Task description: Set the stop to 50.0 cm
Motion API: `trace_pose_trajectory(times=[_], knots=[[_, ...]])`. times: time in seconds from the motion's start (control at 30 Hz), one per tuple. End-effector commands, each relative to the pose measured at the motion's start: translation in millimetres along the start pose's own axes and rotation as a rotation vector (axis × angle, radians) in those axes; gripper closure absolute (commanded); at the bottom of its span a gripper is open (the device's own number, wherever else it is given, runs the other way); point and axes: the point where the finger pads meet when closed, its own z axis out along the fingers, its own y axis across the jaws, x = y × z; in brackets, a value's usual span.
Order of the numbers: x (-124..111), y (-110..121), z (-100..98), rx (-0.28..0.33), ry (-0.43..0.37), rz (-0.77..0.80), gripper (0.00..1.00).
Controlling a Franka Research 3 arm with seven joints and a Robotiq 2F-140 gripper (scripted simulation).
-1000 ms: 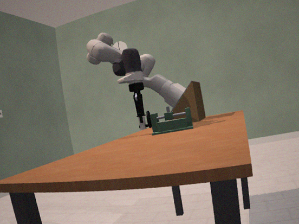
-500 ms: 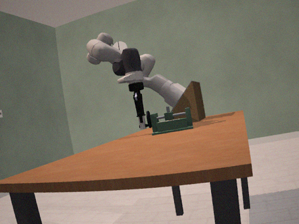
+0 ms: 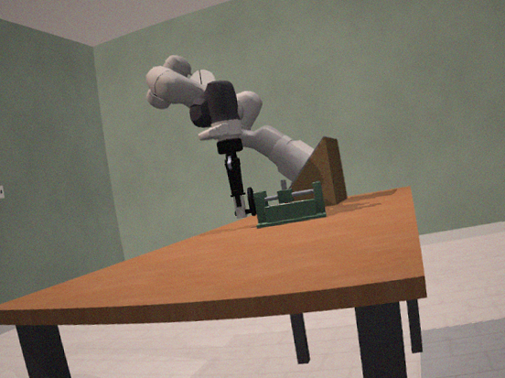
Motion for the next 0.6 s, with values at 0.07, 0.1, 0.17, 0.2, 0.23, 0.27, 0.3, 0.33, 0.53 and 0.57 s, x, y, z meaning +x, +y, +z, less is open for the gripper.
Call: trace_pose_trajectory(times=[0.07, 0.1, 0.17, 0.2, 0.23, 0.27, 0.3, 0.33, 0.53, 0.57], knots=[[0.0, -4.9, -2.2, 0.007, -0.002, -0.002, 0.96], [0.0, -5.1, -2.4, 0.007, -0.002, -0.002, 0.96], [0.0, -5.4, -2.7, 0.007, -0.002, -0.002, 0.96], [0.0, -5.5, -2.8, 0.007, -0.002, -0.002, 0.96], [0.0, -5.6, -3.0, 0.007, -0.002, -0.002, 0.96], [0.0, -5.8, -3.1, 0.007, -0.002, -0.002, 0.96], [0.0, -5.9, -3.2, 0.007, -0.002, -0.002, 0.96], [0.0, -5.9, -3.2, 0.007, -0.002, -0.002, 0.96], [0.1, -6.4, -3.8, 0.007, -0.002, -0.002, 0.96], [0.1, -6.5, -3.9, 0.007, -0.002, -0.002, 0.96]])
